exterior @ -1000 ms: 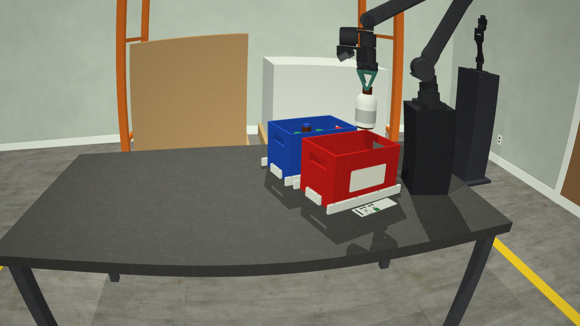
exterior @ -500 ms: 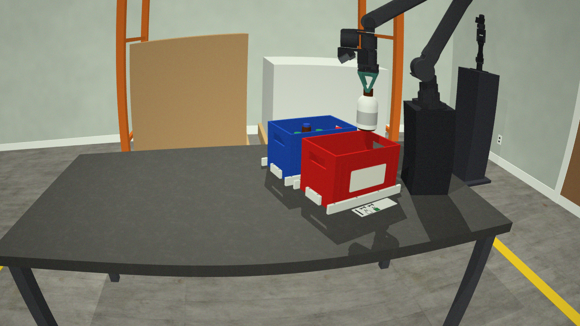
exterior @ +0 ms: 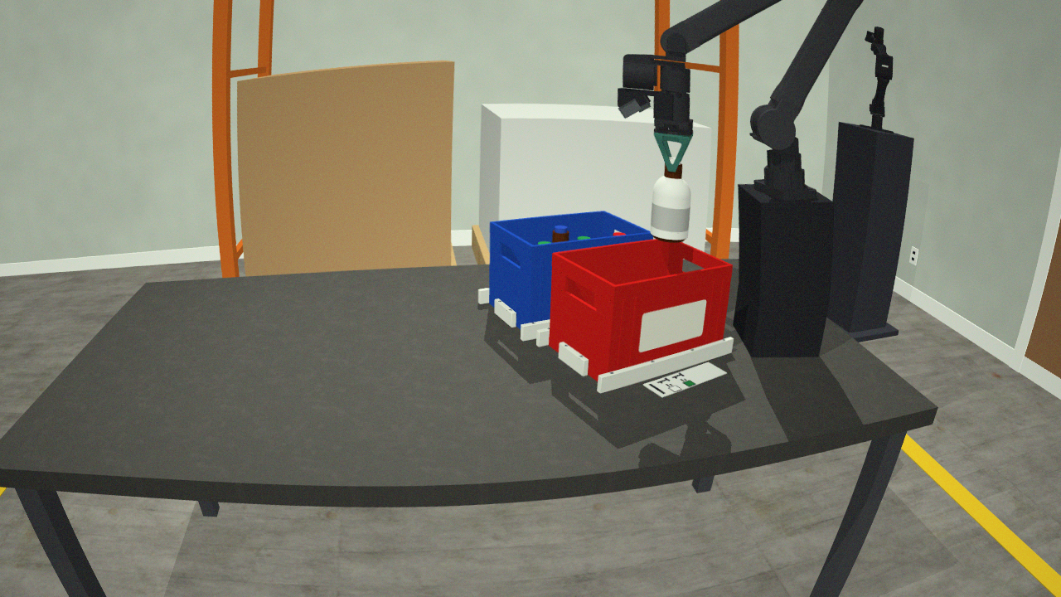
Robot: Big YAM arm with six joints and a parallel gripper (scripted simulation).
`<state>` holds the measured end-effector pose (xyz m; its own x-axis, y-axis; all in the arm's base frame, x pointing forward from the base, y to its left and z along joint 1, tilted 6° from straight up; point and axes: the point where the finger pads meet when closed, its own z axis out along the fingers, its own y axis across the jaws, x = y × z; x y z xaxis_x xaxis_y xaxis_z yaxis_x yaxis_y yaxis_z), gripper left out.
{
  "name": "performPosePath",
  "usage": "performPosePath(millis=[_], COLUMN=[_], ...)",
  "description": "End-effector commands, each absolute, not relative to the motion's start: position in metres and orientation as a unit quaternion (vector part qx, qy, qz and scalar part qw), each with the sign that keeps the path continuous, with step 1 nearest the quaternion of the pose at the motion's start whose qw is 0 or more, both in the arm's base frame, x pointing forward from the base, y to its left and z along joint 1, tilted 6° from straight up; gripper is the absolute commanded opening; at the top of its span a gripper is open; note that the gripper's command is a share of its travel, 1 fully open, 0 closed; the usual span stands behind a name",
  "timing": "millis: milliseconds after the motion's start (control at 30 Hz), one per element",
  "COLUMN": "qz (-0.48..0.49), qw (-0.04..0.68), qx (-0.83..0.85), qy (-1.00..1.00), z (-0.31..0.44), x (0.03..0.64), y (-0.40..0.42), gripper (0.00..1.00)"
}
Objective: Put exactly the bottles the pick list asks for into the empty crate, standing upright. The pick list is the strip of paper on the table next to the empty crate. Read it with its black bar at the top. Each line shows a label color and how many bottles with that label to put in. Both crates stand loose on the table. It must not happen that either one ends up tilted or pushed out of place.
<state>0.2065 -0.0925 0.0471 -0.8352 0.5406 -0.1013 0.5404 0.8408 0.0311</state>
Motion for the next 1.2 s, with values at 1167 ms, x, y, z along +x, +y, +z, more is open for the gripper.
performPosePath(millis=[1167], qz=[-0.004], qw=[0.081], qx=[0.281], qy=[0.956], z=[0.062], x=[0.232], y=[-0.111], gripper=[0.0])
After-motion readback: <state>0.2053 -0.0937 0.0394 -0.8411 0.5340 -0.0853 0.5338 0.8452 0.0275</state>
